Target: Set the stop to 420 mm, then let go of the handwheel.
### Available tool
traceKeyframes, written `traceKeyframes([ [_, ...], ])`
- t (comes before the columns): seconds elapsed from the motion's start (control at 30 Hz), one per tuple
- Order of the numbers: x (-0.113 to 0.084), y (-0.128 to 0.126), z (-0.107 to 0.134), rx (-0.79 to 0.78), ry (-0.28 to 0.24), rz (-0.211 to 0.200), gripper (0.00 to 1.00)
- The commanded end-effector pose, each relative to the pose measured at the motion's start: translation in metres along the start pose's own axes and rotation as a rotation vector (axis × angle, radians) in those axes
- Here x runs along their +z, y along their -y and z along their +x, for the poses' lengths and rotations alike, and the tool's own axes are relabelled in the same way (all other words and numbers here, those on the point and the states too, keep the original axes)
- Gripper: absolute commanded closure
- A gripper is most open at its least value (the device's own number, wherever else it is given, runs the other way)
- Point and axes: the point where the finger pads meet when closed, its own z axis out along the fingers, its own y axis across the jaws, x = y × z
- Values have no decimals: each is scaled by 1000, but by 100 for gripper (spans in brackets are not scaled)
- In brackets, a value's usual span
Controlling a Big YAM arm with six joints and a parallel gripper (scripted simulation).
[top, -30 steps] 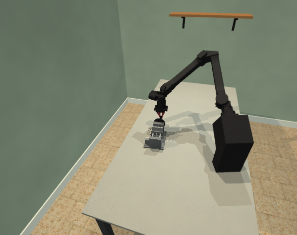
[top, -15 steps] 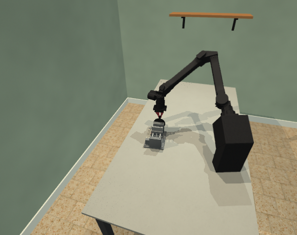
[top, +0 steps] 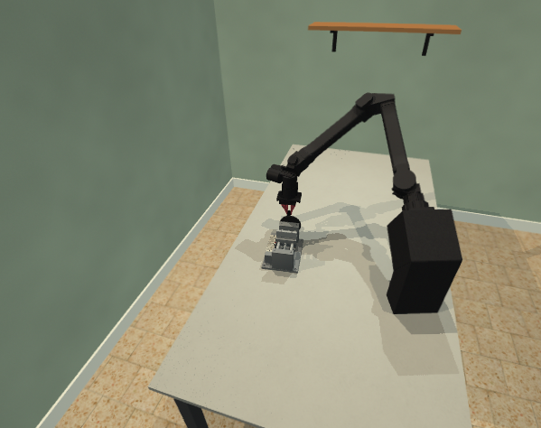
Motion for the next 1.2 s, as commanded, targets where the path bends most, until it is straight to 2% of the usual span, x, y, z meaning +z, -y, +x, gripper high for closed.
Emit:
traceKeyframes([
  [0.0, -5, -28, -2, 8, 1, -41, 94],
  [0.1, 0, -30, -4, 12, 2, -35, 94],
  [0.33, -2, -32, -2, 8, 1, -40, 94],
  [0.47, 11, -29, -9, 21, 5, -21, 94],
  [0.67, 19, -34, -9, 20, 5, -21, 94],
  [0.77, 19, -35, -9, 20, 5, -21, 94],
  [0.8, 10, -41, -2, 8, 1, -40, 94],
  [0.87, 10, -41, -2, 8, 1, -40, 94],
  [1.0, 23, -36, -9, 20, 5, -21, 94],
  [1.17, 34, -37, -9, 20, 5, -20, 94],
])
